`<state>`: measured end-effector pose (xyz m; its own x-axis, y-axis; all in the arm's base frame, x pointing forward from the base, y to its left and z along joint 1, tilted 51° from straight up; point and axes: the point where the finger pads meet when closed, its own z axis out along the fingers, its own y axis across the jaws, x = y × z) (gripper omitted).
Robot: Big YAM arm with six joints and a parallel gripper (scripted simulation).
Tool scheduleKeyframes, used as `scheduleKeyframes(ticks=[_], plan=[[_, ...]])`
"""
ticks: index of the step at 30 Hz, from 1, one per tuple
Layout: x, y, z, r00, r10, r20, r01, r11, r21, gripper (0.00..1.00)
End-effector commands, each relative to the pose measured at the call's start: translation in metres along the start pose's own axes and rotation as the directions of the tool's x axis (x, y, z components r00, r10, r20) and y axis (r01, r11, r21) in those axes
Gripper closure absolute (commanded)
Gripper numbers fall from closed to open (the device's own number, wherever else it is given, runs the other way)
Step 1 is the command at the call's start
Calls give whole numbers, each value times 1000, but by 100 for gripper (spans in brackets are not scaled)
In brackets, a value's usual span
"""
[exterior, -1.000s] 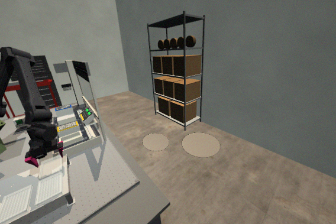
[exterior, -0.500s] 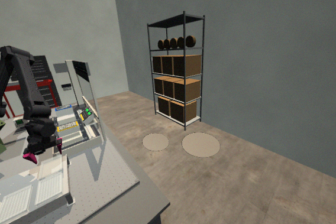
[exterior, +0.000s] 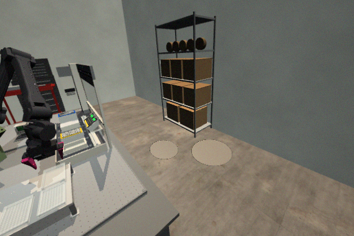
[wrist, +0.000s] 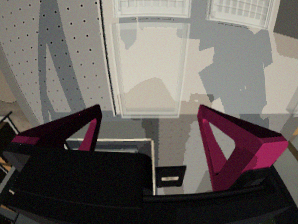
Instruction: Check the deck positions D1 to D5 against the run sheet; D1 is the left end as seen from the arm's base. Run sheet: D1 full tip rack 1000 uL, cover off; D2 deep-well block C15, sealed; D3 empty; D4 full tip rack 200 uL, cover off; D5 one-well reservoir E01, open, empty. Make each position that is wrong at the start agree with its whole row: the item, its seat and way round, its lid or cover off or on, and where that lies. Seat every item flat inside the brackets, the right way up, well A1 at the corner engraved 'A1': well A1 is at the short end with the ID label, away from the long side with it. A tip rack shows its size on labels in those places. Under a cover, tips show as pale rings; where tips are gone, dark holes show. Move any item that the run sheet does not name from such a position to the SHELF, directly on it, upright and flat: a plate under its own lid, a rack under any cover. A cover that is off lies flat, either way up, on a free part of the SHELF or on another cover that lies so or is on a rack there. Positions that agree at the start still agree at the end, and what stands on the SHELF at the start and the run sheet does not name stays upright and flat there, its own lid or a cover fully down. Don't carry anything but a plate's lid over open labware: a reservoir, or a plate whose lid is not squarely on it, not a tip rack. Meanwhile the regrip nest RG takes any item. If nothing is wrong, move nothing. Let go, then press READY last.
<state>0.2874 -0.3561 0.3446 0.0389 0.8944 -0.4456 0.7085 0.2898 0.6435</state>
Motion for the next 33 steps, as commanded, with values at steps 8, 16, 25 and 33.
scheduleKeyframes(ticks=[8, 16, 25, 33], plan=[[-18, 13, -39, 998, -32, 57, 33, 999, -16, 0], [-20, 16, -54, 997, -36, 64, 38, 999, -19, 0], [-19, 15, -67, 997, -37, 62, 38, 999, -18, 0], [-18, 16, -79, 997, -39, 64, 40, 999, -18, 0]])
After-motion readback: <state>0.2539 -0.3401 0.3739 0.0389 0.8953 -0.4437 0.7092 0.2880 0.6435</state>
